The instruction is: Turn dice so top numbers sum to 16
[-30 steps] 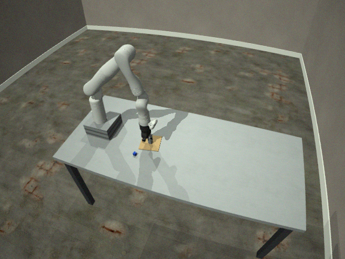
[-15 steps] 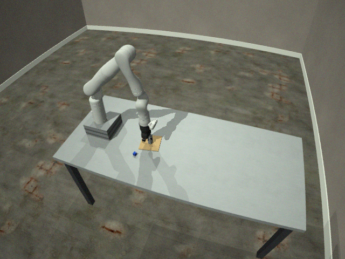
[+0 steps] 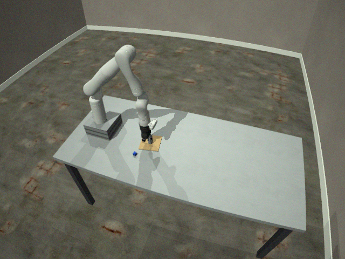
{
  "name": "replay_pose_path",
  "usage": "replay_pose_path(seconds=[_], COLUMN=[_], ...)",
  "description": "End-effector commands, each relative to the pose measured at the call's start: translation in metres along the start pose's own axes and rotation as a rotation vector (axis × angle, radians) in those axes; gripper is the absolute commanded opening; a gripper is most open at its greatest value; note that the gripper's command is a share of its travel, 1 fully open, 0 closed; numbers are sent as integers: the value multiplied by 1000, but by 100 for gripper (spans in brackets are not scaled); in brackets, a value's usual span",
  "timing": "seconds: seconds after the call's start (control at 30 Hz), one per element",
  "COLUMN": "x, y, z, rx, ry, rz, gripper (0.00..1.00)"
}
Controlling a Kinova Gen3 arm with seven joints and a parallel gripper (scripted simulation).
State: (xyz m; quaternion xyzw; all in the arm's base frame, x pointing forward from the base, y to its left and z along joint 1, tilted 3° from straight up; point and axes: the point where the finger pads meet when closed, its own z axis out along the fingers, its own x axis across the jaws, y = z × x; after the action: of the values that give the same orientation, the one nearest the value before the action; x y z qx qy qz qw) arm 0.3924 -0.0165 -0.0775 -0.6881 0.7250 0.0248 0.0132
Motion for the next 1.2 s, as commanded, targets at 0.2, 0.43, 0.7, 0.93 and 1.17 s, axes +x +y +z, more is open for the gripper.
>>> replay_pose_path(seconds=[0.2,0.43,0.7,0.93,1.17], x=[0,0,0,0,0], y=[-1,-1,-1,-1,-1], z=[-1,-1,-1,-1,-1], rx=[2,2,2,2,2], ry=[0,0,0,0,0], rz=[0,0,0,0,0], gripper=[40,40,52,64,70])
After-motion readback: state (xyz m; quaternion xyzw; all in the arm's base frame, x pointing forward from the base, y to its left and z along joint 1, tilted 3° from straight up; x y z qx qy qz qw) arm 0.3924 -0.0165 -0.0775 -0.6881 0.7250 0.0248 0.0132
